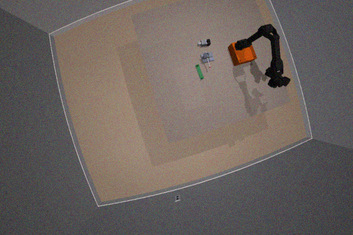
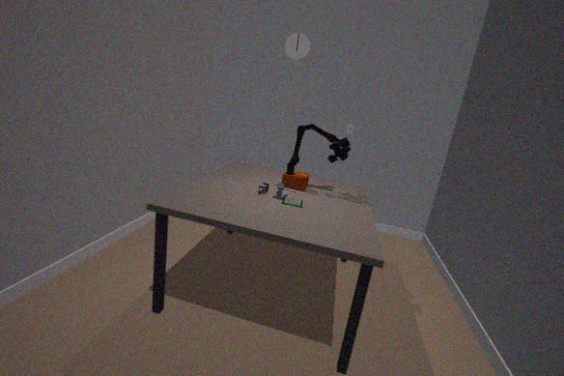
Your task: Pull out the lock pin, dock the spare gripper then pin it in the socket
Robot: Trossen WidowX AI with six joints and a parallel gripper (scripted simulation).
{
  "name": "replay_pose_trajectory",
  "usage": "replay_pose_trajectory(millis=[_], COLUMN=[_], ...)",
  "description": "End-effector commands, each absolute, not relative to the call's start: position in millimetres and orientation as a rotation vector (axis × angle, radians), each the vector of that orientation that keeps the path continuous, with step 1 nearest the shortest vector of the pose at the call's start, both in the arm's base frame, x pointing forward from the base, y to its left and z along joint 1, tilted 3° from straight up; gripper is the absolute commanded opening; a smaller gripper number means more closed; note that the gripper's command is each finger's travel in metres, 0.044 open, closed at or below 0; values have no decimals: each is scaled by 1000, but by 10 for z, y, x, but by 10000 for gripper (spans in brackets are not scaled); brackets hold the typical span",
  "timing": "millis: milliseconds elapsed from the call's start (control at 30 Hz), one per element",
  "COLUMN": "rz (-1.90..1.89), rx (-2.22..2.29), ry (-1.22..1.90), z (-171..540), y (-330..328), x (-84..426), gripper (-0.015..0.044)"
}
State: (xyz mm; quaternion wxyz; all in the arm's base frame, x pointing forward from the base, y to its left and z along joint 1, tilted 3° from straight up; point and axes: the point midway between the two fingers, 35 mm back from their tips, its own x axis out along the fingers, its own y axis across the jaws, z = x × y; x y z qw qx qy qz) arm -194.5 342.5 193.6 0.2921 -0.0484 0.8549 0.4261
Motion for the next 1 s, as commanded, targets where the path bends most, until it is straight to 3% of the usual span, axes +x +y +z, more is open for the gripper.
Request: replay_pose_trajectory(millis=[0, 467, 967], rz=[1245, 1322, 1272], rx=[-118, -368, -894], ry=[2016, 1452, 1158], z=[1732, 1336, 1038], y=[3708, 3740, 2771], x=[-1271, 531, 2179], gripper=[300, 300, 300])
